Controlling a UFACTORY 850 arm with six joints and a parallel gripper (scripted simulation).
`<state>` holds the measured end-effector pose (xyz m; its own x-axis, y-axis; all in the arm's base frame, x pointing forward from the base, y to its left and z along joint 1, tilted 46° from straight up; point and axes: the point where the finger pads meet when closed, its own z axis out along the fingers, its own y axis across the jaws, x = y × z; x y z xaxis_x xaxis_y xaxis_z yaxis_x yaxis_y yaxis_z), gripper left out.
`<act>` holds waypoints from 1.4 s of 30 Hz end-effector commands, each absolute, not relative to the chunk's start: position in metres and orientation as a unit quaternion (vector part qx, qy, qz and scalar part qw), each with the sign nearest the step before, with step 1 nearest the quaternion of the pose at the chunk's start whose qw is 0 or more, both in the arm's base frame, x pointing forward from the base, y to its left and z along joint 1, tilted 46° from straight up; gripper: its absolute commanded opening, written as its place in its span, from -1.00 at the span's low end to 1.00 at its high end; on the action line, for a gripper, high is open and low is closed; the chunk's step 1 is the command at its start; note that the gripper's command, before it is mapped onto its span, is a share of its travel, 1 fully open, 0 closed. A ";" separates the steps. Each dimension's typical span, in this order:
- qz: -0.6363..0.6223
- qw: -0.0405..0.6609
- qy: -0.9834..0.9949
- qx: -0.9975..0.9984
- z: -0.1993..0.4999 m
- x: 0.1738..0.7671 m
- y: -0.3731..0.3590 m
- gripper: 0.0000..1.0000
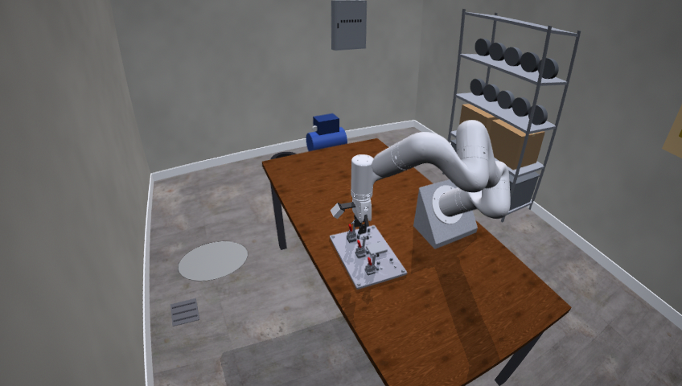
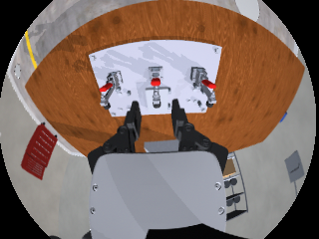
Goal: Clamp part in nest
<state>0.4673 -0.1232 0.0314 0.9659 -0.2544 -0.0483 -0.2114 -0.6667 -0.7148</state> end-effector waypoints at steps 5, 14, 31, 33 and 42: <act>-0.029 0.388 0.128 -0.912 0.010 0.473 -0.102 -0.05; -0.029 0.388 0.128 -0.912 -0.004 0.476 -0.088 -0.05; -0.029 0.388 0.128 -0.912 -0.012 0.477 -0.080 -0.05; -0.029 0.388 0.128 -0.912 -0.012 0.477 -0.080 -0.05; -0.029 0.388 0.128 -0.912 -0.012 0.477 -0.080 -0.05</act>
